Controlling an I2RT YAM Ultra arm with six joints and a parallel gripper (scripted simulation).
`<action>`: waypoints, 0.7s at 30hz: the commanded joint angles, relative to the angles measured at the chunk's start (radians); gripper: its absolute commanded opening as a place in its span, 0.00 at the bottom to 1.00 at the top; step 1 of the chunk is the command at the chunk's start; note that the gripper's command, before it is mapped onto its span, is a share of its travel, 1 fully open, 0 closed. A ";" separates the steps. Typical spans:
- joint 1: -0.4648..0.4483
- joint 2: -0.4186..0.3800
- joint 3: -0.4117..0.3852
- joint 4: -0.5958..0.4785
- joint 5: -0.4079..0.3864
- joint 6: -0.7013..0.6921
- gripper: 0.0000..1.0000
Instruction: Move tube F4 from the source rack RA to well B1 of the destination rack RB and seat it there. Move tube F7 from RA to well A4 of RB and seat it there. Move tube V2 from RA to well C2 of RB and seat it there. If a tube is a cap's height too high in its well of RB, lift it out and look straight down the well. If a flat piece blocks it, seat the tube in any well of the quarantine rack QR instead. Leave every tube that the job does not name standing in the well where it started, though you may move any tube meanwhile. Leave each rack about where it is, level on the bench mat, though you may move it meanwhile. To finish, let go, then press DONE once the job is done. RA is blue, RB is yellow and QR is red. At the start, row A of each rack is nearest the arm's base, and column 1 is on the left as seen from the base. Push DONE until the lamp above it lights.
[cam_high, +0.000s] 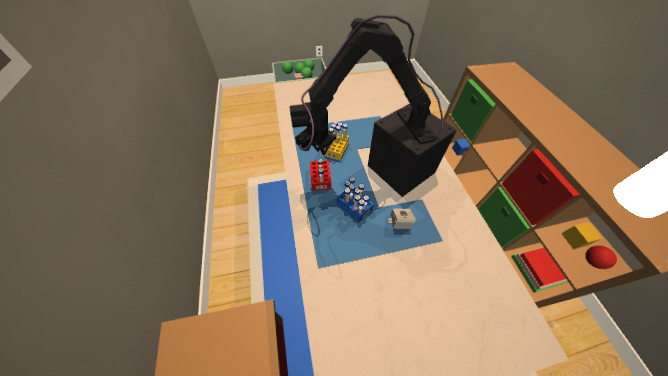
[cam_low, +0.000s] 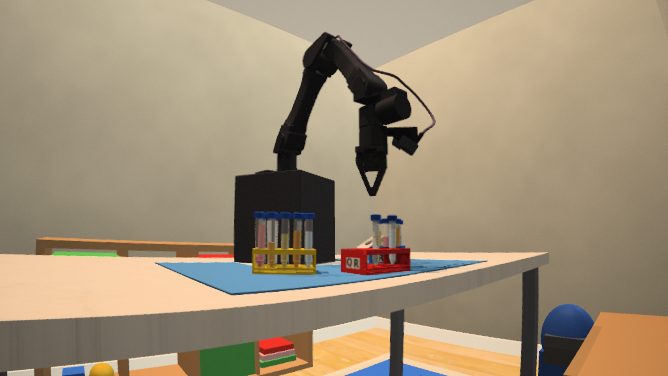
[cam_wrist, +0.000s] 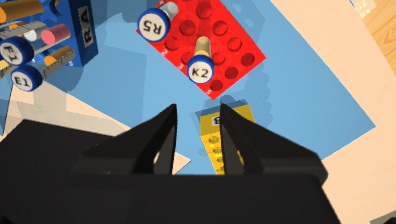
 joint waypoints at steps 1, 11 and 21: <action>-0.016 0.024 -0.014 0.036 -0.006 -0.008 0.30; -0.009 0.075 -0.011 0.090 -0.006 -0.006 0.30; -0.006 0.110 -0.016 0.130 -0.006 -0.003 0.30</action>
